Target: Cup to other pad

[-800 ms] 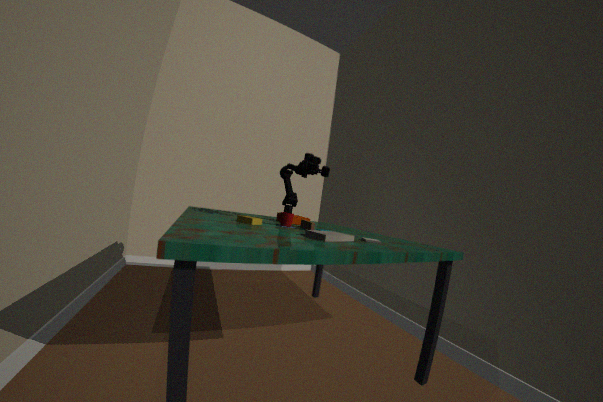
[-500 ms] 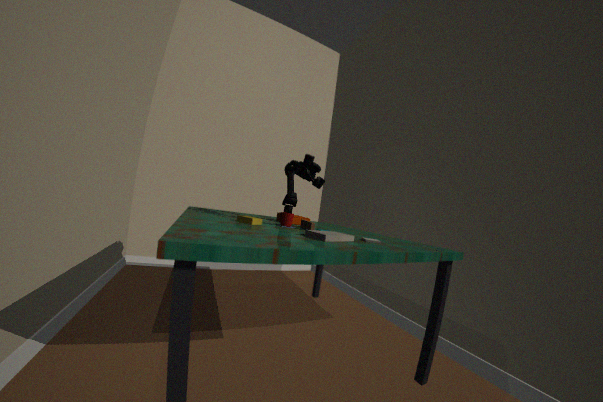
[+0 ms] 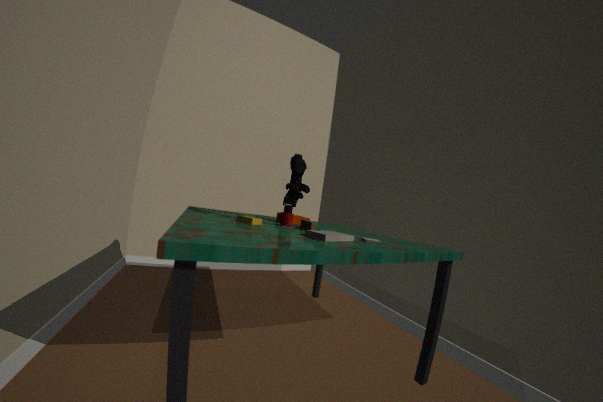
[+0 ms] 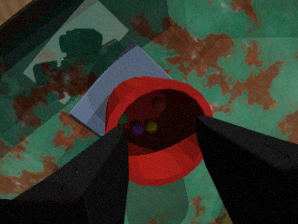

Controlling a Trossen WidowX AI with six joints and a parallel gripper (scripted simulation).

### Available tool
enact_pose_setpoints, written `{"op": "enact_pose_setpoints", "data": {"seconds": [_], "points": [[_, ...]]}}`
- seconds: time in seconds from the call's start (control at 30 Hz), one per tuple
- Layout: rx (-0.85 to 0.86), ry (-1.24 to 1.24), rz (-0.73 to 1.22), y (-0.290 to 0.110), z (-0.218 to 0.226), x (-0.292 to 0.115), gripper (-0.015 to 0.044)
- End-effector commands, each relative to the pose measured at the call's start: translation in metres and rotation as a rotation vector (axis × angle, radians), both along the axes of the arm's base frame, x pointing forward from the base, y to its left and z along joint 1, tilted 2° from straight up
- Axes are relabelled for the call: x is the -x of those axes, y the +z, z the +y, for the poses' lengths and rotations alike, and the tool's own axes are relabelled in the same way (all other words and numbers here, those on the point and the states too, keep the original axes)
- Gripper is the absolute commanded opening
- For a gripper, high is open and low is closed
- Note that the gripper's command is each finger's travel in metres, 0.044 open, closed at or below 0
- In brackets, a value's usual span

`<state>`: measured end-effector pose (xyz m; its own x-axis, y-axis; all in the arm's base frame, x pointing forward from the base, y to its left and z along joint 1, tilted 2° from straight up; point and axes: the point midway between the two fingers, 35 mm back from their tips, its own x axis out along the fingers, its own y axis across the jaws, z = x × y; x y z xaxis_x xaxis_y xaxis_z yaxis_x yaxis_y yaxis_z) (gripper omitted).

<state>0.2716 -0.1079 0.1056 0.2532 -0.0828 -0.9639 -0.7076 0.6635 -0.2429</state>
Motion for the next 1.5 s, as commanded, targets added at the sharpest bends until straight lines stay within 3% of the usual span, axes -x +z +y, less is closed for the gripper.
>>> {"op": "enact_pose_setpoints", "data": {"seconds": [0.0, 1.47], "points": [[-0.072, 0.165, 0.222, -0.017, -0.009, 0.025, 0.0148], [-0.072, 0.165, 0.222, -0.073, -0.011, 0.022, 0.0148]]}}
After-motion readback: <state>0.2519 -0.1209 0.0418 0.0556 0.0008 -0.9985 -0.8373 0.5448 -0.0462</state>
